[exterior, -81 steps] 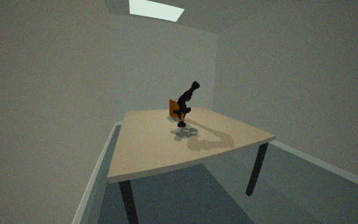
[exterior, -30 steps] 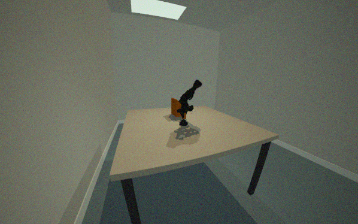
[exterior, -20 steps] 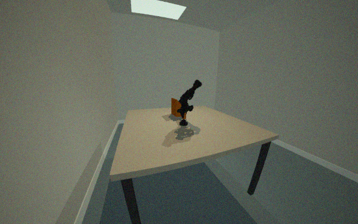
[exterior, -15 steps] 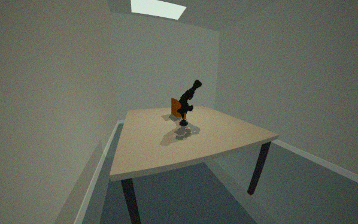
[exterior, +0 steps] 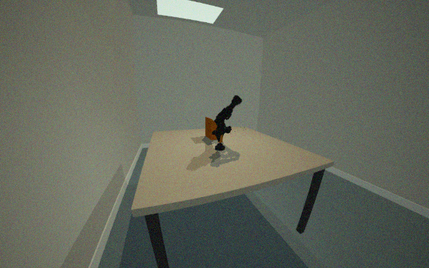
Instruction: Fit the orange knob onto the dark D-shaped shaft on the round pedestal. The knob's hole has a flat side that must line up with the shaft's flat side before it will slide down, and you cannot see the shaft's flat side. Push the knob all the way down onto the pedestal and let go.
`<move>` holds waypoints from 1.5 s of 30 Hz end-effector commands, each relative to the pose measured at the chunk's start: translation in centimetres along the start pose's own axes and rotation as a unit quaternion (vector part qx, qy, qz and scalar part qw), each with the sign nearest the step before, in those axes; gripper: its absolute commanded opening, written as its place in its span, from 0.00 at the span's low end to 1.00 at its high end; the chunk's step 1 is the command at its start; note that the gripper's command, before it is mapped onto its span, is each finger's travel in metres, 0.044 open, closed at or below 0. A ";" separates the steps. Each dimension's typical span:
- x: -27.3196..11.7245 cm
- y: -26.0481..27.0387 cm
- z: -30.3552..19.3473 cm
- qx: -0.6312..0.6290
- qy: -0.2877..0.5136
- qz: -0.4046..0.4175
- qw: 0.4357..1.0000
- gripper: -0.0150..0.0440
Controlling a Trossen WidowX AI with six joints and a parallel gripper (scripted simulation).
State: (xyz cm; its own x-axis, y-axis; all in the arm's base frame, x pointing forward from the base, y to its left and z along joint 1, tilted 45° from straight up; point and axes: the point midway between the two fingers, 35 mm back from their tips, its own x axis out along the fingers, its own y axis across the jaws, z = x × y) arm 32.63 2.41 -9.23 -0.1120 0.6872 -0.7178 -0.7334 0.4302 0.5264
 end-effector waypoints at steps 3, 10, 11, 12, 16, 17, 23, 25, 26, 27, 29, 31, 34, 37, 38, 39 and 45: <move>0.1 -0.1 0.1 0.000 -0.001 -0.001 1.000 0.25; -0.5 -0.2 0.3 -0.001 -0.001 -0.001 1.000 0.25; -0.5 -0.2 0.3 -0.005 -0.001 -0.002 1.000 0.25; -0.5 -0.2 0.3 -0.014 -0.001 -0.002 1.000 0.25; -0.6 -0.3 0.4 -0.085 -0.001 -0.002 0.996 0.25; -0.6 -0.4 0.4 -0.100 -0.001 -0.002 0.995 0.25; -0.5 -0.5 0.4 -0.105 -0.001 -0.002 0.994 0.25; -0.5 -0.4 0.4 -0.105 -0.001 -0.002 0.994 0.25; -0.5 -0.4 0.4 -0.105 -0.001 -0.002 0.994 0.25; -0.4 -0.4 0.4 -0.105 -0.001 -0.002 0.994 0.25; -0.4 -0.4 0.4 -0.105 -0.001 -0.002 0.994 0.25; -0.3 -0.3 0.3 -0.105 -0.001 -0.002 0.994 0.25; -0.3 -0.3 0.3 -0.105 -0.001 -0.002 0.994 0.25; -0.3 -0.2 0.2 -0.105 -0.001 -0.002 0.994 0.25; -0.3 -0.1 0.1 -0.105 -0.001 -0.002 0.994 0.25; -0.3 -0.1 0.1 -0.105 -0.001 -0.002 0.994 0.25; 0.0 -0.2 0.1 -0.105 -0.001 -0.002 0.994 0.25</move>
State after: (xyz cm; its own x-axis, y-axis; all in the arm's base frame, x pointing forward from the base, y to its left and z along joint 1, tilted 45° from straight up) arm 32.78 2.42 -9.22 -0.1126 0.6862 -0.7187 -0.8570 0.2990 0.4197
